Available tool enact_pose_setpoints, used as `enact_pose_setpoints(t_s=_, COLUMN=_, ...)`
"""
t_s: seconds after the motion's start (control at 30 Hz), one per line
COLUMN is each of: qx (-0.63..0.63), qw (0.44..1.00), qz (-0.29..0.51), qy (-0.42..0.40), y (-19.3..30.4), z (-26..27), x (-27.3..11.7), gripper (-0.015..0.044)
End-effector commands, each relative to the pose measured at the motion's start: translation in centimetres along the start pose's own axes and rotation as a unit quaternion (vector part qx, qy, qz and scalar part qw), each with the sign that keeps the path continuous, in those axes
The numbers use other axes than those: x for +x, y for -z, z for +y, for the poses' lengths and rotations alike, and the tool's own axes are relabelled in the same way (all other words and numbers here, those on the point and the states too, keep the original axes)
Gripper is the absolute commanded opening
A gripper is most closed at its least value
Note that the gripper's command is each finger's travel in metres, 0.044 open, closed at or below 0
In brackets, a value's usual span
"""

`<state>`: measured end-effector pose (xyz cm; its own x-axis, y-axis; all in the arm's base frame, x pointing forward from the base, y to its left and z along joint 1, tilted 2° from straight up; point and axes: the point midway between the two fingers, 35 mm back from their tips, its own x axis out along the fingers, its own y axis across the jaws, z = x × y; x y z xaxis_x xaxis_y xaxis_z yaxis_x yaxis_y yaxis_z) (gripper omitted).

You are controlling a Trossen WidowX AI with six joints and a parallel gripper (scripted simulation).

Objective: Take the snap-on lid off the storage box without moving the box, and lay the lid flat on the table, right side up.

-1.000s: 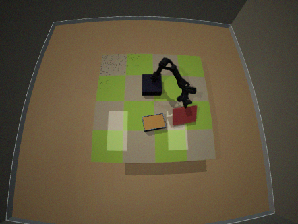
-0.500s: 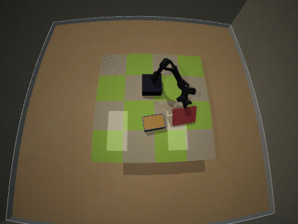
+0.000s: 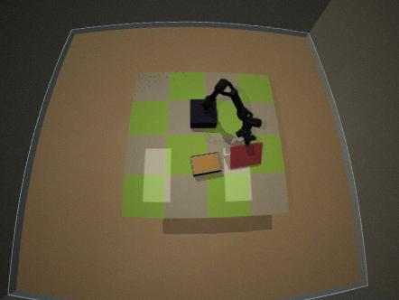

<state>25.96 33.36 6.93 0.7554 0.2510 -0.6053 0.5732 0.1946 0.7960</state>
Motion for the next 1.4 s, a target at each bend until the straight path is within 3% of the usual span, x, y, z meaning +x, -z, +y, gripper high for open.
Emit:
enact_pose_setpoints(t_s=0.0, qx=-0.001, qw=1.0, qz=0.0, qy=-0.001, y=0.0, z=-0.3, x=0.2, gripper=0.0)
enact_pose_setpoints(t_s=1.37, qx=-0.001, qw=1.0, qz=0.0, qy=-0.001, y=-0.1, z=-2.8, x=2.3, gripper=0.0)
